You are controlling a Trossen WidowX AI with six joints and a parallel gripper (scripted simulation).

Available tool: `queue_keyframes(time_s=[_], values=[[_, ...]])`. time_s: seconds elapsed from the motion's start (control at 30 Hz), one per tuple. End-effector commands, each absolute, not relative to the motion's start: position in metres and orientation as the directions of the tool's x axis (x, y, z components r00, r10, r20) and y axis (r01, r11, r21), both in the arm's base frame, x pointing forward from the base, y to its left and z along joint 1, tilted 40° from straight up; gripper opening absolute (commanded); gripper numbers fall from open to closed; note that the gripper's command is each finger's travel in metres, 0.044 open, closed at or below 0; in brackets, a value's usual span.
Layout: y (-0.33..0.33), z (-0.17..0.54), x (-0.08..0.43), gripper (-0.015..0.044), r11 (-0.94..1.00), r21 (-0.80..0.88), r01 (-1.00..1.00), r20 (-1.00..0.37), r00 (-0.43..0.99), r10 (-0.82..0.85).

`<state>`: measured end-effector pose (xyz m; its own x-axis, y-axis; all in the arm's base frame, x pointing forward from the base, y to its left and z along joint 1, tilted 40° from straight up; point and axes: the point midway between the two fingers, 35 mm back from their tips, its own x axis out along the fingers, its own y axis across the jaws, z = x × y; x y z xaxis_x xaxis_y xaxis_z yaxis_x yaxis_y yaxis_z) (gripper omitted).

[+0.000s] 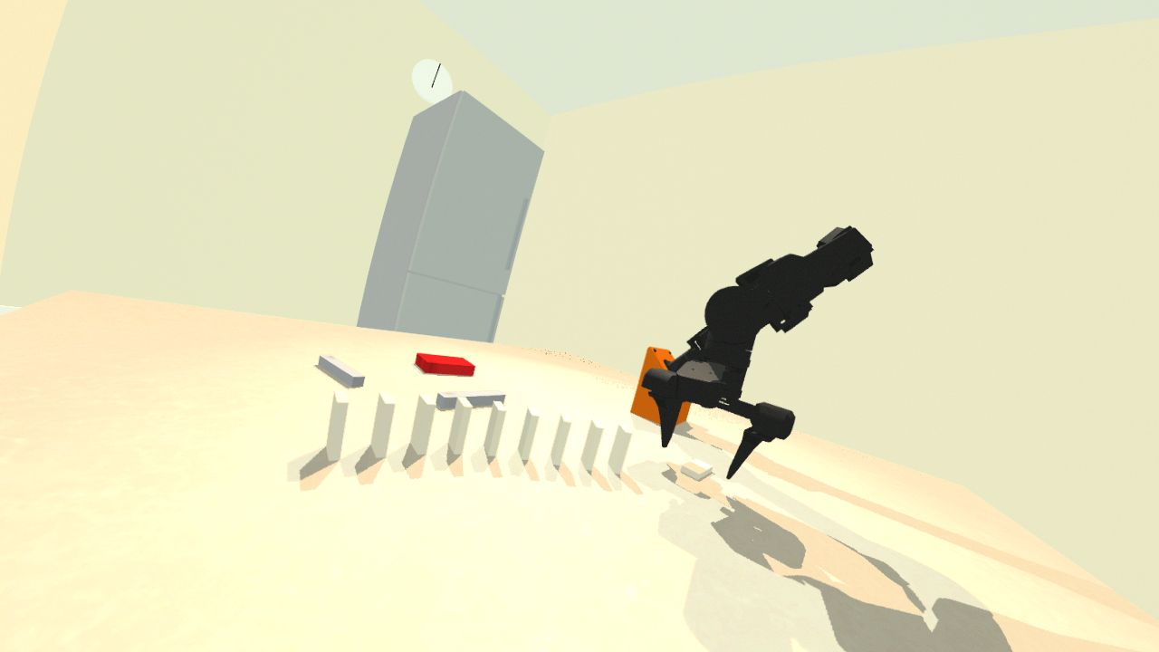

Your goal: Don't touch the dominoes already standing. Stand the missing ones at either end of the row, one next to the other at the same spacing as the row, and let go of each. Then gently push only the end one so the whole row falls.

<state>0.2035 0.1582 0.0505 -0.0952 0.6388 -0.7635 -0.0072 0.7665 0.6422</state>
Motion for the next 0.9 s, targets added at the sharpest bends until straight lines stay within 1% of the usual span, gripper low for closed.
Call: queue_keyframes(time_s=[0.0, 0.47, 0.87], values=[[0.1611, 0.047, 0.204, 0.044, 0.765, 0.644, -0.002, -0.762, -0.092, 0.641], [0.1693, 0.0371, 0.203, 0.044, 0.764, 0.645, -0.002, -0.761, -0.092, 0.642], [0.1693, 0.0371, 0.203, 0.0125, 0.764, 0.645, -0.002, -0.761, -0.092, 0.642]])
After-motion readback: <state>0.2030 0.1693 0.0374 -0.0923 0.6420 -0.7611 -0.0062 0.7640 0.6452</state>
